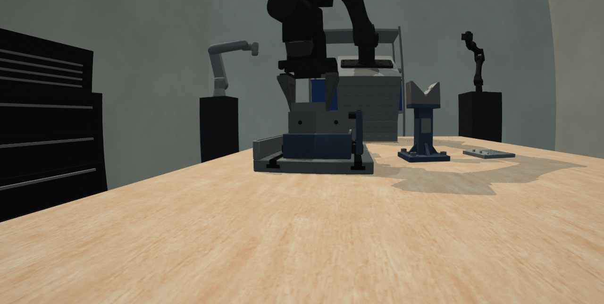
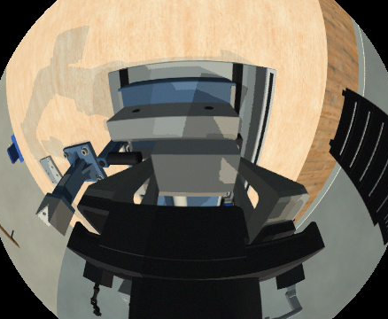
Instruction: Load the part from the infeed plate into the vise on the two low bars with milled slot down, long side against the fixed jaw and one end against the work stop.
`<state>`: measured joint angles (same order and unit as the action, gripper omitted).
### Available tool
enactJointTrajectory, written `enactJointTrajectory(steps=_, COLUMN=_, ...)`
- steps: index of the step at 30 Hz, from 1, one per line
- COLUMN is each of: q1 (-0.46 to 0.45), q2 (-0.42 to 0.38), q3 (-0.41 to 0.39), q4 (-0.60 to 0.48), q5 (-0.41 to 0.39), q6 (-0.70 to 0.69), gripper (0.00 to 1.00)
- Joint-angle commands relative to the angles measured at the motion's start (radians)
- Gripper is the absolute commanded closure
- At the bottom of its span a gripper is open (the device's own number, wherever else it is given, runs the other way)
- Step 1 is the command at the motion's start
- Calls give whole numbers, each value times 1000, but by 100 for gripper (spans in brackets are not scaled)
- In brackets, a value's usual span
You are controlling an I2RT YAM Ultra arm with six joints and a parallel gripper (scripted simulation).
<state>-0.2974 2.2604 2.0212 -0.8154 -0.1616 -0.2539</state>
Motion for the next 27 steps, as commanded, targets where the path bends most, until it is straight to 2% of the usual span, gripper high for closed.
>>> enactJointTrajectory(steps=1, q1=-5, q2=-22, q3=28, q4=25, q5=-1, q6=-6, gripper=100)
enactJointTrajectory(steps=27, q1=-3, q2=-21, q3=27, q4=29, q5=0, q6=-5, gripper=100)
